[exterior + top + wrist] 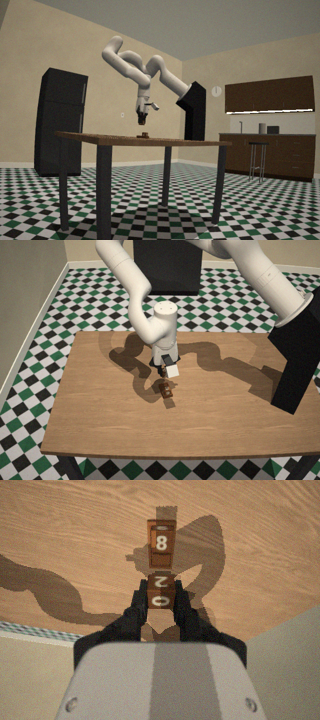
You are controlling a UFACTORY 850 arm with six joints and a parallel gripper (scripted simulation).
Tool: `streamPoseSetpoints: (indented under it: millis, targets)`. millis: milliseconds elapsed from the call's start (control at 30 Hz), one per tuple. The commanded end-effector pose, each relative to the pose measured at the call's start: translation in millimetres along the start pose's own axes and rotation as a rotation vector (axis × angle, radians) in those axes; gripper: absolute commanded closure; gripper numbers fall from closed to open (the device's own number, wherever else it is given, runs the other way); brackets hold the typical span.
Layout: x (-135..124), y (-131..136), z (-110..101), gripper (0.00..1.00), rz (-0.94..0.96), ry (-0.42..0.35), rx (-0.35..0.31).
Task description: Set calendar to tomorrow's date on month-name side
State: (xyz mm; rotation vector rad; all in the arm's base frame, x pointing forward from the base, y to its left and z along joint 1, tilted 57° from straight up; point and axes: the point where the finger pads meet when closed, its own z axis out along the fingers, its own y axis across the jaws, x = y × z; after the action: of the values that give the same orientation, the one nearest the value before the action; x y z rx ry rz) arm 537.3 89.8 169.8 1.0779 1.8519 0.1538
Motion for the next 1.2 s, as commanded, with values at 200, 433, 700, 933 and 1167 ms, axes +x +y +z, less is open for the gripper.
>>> streamPoseSetpoints:
  millis: [200,433,700,933,1167]
  targets:
    - [-0.4,0.6,-21.0,0.73,0.000,0.000,0.001]
    - [-0.5,0.7,-21.0,0.73,0.003,-0.001,0.001]
    - [-6.6,13.5,-18.6,0.73,0.245,-0.004,0.003]
    - [-12.2,24.7,-16.8,0.73,0.456,-0.006,0.004]
    - [-18.6,37.3,-15.1,0.73,0.692,-0.008,0.004]
